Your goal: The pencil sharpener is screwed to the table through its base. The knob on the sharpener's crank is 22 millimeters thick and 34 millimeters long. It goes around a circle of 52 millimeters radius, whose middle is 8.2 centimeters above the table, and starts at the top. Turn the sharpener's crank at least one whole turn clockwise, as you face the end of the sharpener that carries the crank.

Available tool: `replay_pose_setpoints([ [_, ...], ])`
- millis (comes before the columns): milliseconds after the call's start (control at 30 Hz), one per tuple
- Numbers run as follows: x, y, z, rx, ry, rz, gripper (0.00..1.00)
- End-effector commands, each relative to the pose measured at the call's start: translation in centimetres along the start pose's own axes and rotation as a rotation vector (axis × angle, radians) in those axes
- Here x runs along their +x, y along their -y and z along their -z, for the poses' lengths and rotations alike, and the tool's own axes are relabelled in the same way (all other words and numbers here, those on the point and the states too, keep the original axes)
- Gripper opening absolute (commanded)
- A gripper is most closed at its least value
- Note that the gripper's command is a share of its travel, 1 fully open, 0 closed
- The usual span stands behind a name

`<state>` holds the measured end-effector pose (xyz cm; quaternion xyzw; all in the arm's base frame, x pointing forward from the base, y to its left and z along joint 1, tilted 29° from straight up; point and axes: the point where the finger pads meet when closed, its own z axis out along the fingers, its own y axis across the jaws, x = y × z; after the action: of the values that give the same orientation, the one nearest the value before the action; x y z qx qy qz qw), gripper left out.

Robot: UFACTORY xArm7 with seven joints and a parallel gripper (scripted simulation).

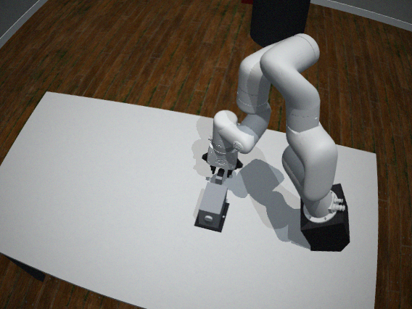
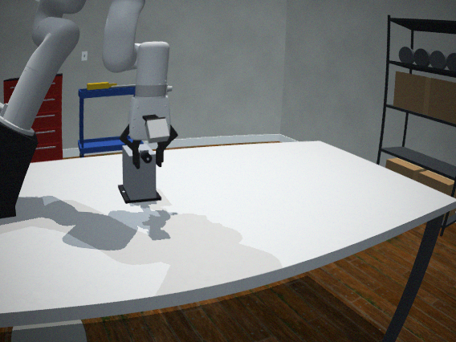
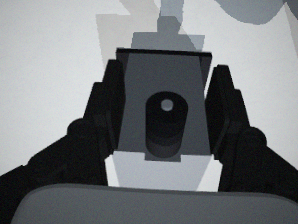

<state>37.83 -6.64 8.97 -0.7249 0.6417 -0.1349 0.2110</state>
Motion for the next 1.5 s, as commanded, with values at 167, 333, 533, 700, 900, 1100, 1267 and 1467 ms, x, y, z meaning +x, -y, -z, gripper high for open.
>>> replay_pose_setpoints([
  [167, 0.04, 0.07, 0.03, 0.002, -0.001, 0.000, 0.54],
  [333, 0.04, 0.07, 0.03, 0.002, -0.001, 0.000, 0.00],
  [533, 0.04, 0.07, 0.03, 0.002, -0.001, 0.000, 0.00],
  [700, 0.04, 0.07, 0.03, 0.002, -0.001, 0.000, 0.00],
  [900, 0.04, 0.07, 0.03, 0.002, -0.001, 0.000, 0.00],
  [1100, 0.04, 0.07, 0.03, 0.002, -0.001, 0.000, 0.00],
  [1267, 0.04, 0.07, 0.03, 0.002, -0.001, 0.000, 0.00],
  [1467, 0.04, 0.07, 0.03, 0.002, -0.001, 0.000, 0.00],
])
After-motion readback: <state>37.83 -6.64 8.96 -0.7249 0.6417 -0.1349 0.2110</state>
